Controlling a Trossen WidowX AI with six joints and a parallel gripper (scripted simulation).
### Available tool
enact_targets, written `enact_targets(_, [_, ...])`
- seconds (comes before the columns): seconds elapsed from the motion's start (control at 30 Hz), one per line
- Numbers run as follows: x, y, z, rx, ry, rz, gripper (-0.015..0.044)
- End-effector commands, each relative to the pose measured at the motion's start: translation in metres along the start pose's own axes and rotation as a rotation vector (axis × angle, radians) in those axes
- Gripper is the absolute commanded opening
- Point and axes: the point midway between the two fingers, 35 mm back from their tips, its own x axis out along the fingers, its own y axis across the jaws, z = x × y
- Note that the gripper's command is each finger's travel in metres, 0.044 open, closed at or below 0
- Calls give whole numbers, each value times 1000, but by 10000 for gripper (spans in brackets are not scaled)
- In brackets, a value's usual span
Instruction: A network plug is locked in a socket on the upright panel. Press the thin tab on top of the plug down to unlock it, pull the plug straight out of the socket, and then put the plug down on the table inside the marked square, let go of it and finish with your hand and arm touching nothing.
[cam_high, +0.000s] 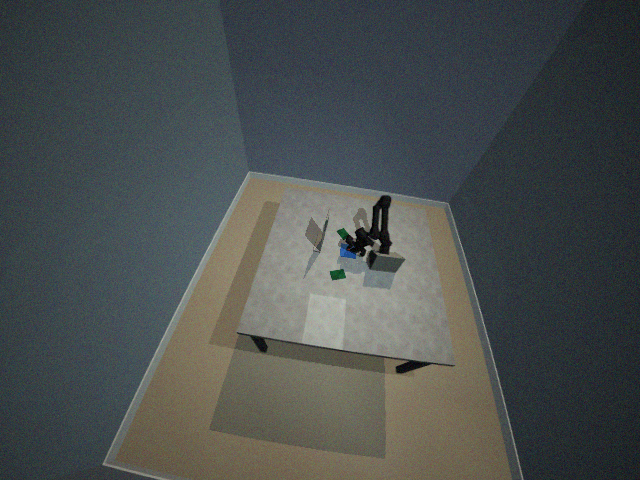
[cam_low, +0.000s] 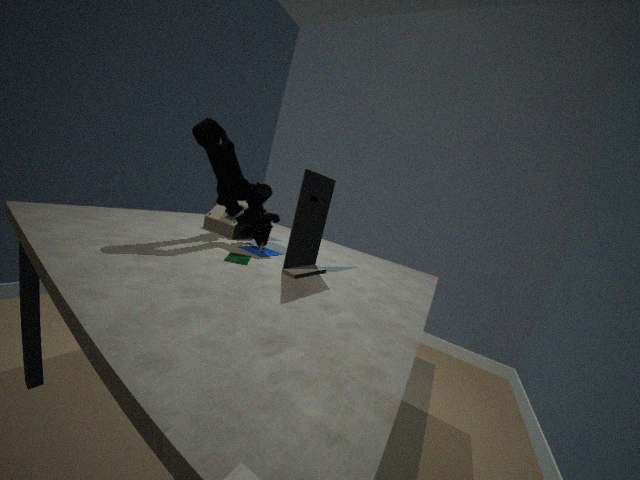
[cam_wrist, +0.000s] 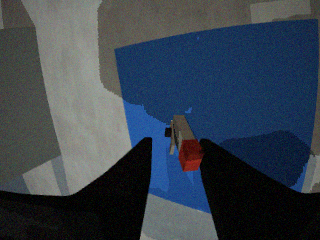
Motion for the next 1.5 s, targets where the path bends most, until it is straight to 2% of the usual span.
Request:
enact_targets(0.0, [0, 0, 0, 0, -1, -1, 156])
enact_targets(1.47, [-21, 1, -2, -1, 6, -5, 156])
